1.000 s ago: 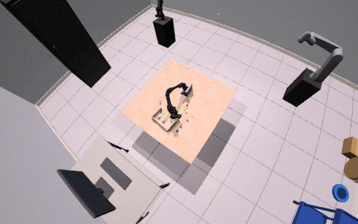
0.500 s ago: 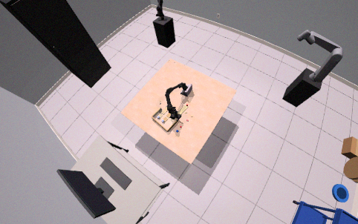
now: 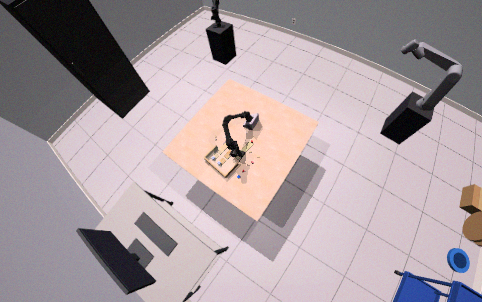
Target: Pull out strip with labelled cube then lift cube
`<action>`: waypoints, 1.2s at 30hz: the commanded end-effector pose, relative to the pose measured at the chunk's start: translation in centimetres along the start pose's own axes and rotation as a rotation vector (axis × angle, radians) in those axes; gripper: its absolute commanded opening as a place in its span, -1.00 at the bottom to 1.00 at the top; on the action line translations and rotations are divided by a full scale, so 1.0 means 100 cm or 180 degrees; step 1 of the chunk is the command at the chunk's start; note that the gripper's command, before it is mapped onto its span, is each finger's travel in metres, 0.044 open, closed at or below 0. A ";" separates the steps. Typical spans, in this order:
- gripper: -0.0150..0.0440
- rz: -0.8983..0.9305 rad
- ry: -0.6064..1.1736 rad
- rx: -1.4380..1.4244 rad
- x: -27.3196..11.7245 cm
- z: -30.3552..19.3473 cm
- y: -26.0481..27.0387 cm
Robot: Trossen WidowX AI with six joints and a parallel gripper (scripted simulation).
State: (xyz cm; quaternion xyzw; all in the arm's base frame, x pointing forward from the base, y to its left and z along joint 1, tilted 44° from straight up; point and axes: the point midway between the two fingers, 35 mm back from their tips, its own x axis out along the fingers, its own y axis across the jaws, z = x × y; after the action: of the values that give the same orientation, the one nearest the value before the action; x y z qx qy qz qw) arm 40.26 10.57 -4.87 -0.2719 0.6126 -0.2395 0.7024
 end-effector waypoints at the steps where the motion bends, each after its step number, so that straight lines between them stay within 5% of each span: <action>1: -0.49 0.0000 0.0019 -0.0010 -0.008 -0.014 -0.003; 36: -0.49 -0.0009 0.0032 -0.0028 -0.020 -0.112 -0.029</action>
State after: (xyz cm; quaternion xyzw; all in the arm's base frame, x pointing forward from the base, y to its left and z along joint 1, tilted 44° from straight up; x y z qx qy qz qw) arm 29.57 8.94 -2.59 -0.2775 0.6166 -0.2388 0.6970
